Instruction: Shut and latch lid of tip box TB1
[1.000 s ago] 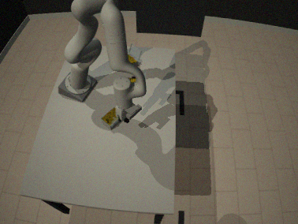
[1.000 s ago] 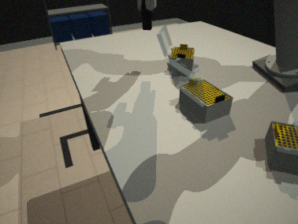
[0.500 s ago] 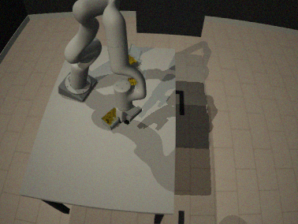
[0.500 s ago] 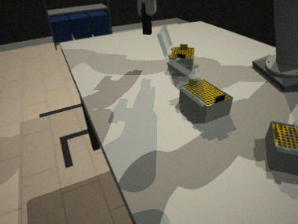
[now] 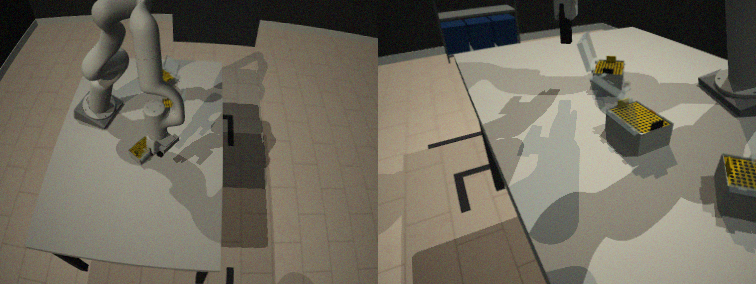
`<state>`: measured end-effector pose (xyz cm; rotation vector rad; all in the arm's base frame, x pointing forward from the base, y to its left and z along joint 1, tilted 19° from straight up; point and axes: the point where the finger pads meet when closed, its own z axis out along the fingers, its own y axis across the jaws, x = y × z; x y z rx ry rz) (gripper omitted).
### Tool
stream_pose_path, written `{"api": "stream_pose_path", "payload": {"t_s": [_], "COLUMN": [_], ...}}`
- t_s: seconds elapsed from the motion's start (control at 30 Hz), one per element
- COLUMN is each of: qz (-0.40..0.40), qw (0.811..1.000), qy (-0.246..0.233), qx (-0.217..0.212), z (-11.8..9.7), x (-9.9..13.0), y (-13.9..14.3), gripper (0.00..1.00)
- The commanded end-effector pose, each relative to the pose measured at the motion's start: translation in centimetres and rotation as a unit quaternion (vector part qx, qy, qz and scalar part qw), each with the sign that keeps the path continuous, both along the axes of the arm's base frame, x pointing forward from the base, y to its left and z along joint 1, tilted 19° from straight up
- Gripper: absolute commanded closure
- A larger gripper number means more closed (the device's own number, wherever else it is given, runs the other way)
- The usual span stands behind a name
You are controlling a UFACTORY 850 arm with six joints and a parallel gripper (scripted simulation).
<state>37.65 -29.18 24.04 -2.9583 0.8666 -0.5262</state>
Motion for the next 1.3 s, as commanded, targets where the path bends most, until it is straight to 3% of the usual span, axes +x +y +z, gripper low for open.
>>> {"api": "stream_pose_path", "payload": {"t_s": [0.0, 1.27], "qz": [0.0, 0.0], "qw": [1.0, 1.0], "qy": [-0.001, -0.001], "qx": [-0.001, -0.001], "z": [0.0, -0.8], "x": [-0.5, -4.0], "y": [0.3, 2.6], "gripper": [1.0, 1.0]}}
